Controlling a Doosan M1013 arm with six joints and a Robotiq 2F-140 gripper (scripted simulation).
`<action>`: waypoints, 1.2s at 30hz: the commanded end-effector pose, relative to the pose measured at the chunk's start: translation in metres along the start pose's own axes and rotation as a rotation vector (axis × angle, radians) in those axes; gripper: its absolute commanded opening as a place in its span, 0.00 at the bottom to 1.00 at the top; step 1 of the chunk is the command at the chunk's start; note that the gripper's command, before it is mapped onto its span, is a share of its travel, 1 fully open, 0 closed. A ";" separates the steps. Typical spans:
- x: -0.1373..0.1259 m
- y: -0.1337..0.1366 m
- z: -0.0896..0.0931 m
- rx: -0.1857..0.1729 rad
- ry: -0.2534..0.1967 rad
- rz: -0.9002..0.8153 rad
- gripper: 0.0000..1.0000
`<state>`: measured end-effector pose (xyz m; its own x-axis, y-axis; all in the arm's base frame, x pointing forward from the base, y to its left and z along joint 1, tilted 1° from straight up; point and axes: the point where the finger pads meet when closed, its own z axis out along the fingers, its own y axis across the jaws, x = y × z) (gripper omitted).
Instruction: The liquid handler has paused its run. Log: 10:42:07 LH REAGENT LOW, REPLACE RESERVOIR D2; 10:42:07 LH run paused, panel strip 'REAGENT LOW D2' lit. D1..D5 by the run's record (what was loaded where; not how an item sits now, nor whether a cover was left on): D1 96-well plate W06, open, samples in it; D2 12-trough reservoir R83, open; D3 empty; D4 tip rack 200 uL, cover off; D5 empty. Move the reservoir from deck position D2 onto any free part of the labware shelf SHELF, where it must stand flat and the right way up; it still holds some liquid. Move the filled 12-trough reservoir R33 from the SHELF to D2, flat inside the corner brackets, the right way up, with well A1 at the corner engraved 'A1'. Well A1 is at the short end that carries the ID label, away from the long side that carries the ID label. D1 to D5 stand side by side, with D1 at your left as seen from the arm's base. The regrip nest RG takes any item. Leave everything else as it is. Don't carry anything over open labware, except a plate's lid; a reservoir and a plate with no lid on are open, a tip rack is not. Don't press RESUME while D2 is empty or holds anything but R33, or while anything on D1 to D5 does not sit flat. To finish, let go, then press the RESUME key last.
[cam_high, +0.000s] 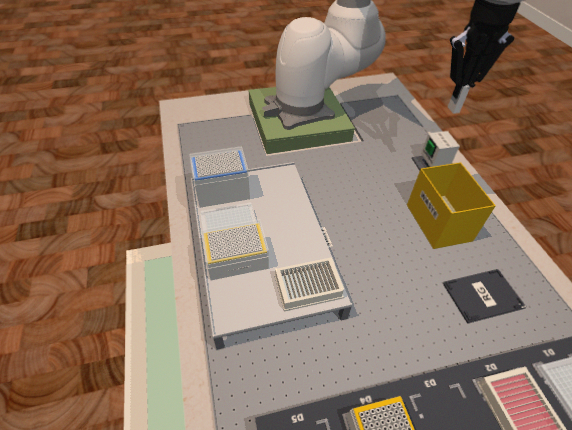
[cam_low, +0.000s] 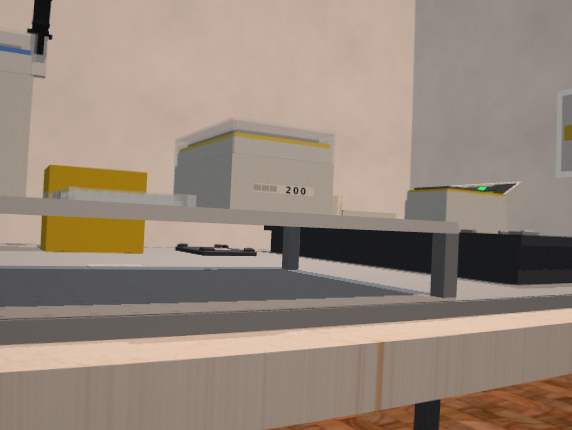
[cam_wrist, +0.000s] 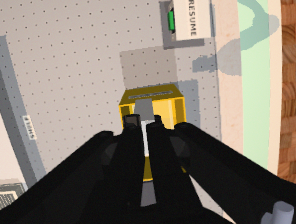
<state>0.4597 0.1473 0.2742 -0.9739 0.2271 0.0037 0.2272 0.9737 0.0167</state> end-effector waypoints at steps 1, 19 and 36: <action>0.017 -0.001 0.000 0.000 0.000 -0.004 0.00; 0.097 -0.005 0.000 0.000 0.000 -0.004 0.00; 0.104 -0.005 0.017 0.000 0.000 -0.004 0.00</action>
<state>0.3573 0.1661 0.2611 -0.9748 0.2230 0.0040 0.2231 0.9747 0.0165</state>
